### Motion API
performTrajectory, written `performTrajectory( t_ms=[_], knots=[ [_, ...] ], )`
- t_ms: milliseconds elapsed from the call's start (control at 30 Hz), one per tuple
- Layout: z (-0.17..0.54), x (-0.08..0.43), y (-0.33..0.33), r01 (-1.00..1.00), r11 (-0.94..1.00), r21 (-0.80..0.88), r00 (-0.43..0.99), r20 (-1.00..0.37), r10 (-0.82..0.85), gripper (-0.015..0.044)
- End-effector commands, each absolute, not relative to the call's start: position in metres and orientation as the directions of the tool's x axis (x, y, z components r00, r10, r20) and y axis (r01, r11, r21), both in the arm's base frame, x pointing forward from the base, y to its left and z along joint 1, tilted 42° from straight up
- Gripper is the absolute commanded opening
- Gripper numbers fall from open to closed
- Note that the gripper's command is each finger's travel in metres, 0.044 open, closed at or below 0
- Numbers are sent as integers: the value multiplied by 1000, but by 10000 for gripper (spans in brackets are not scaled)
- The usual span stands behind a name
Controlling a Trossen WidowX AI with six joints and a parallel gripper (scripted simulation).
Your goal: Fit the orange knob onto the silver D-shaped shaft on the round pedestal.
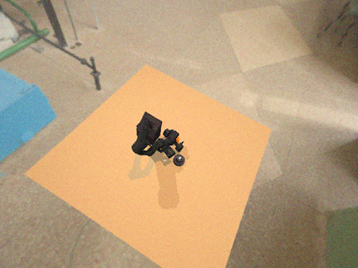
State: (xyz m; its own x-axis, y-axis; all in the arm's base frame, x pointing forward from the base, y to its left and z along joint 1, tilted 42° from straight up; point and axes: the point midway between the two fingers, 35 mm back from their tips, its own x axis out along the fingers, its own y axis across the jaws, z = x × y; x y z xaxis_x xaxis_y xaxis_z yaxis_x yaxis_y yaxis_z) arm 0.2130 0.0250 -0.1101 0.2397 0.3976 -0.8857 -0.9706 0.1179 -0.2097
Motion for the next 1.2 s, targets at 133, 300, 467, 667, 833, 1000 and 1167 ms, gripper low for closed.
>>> performTrajectory(
  t_ms=[133, 300, 467, 667, 833, 1000, 1167],
  knots=[
    [-79, 215, 52, -971, 116, -210, 239, -886, 397, 440],
    [-51, 208, 78, -970, 119, -212, 242, -884, 400, 440],
    [-54, 207, 79, -977, 129, -171, 207, -908, 363, 440],
    [-67, 196, 79, -974, 228, 15, -32, -997, -72, 440],
    [-49, 198, 83, -973, 208, -102, -14, -871, -491, 440],
    [-32, 205, 93, -969, 119, -217, 88, -753, -652, 440],
    [-32, 205, 93, -969, 119, -217, 88, -753, -652, 440]
  ],
)
